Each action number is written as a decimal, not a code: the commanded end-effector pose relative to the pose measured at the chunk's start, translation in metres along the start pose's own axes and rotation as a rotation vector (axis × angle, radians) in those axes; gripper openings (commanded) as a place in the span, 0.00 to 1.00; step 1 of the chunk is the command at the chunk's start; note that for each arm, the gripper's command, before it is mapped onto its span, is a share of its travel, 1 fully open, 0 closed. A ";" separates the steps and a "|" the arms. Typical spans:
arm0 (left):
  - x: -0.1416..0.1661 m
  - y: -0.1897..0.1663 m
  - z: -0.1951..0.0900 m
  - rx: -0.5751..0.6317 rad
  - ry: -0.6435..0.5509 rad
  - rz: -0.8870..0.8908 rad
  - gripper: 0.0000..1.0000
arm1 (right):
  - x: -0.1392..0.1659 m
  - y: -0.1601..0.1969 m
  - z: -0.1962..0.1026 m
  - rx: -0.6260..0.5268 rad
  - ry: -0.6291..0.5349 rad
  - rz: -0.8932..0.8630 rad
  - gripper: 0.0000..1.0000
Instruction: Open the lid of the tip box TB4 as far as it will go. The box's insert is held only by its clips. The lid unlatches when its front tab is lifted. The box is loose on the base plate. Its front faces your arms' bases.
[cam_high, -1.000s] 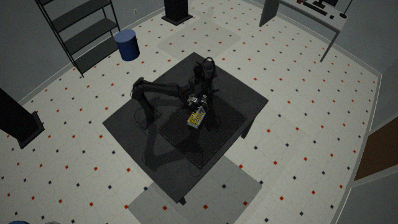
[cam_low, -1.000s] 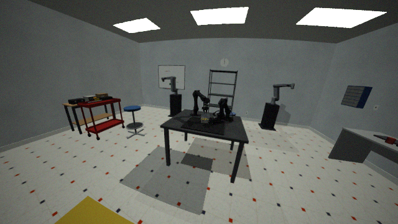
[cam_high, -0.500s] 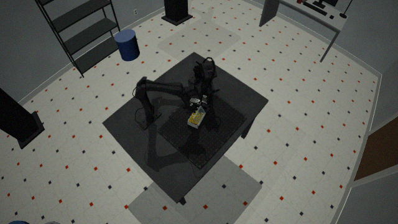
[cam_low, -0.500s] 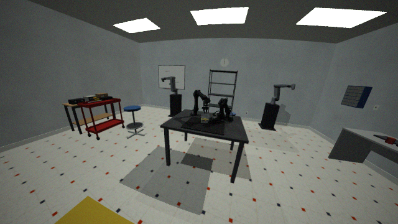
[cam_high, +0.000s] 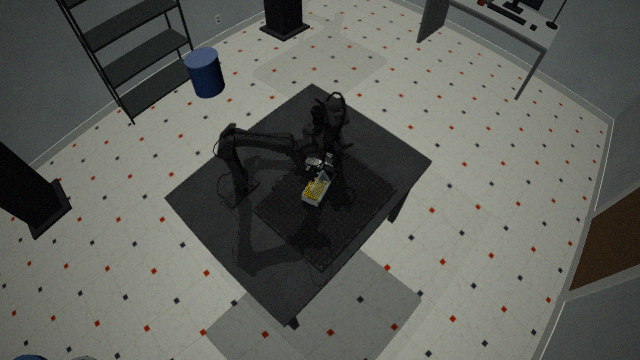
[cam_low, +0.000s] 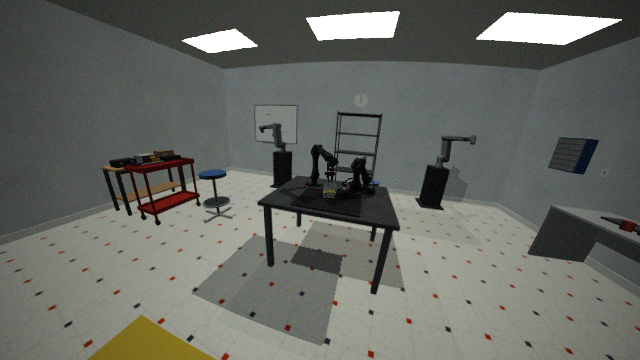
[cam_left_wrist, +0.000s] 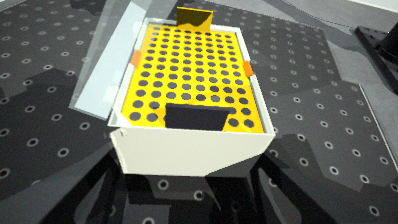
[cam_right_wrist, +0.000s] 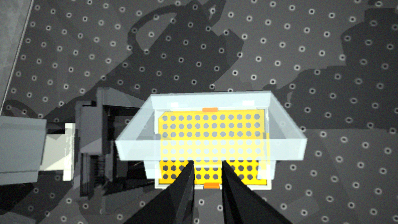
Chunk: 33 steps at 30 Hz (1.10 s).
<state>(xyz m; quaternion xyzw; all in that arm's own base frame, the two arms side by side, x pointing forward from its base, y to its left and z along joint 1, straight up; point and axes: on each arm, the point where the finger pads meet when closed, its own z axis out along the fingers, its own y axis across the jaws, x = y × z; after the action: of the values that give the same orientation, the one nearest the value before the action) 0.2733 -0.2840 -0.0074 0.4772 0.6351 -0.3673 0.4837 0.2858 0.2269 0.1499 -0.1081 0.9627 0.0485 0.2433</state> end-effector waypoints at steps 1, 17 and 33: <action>-0.003 0.004 0.001 -0.010 -0.009 0.009 0.83 | -0.029 0.002 -0.013 -0.016 -0.098 0.032 0.12; -0.003 0.004 0.001 -0.010 -0.009 0.009 0.83 | -0.051 0.004 0.004 -0.004 -0.005 0.003 0.12; -0.003 0.004 0.001 -0.010 -0.009 0.009 0.83 | -0.051 0.006 0.003 -0.007 0.001 -0.003 0.12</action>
<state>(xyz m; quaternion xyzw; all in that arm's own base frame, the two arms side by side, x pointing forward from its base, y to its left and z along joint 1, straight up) 0.2753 -0.2833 -0.0079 0.4731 0.6393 -0.3642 0.4846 0.3284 0.2388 0.1611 -0.1046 0.9643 0.0438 0.2394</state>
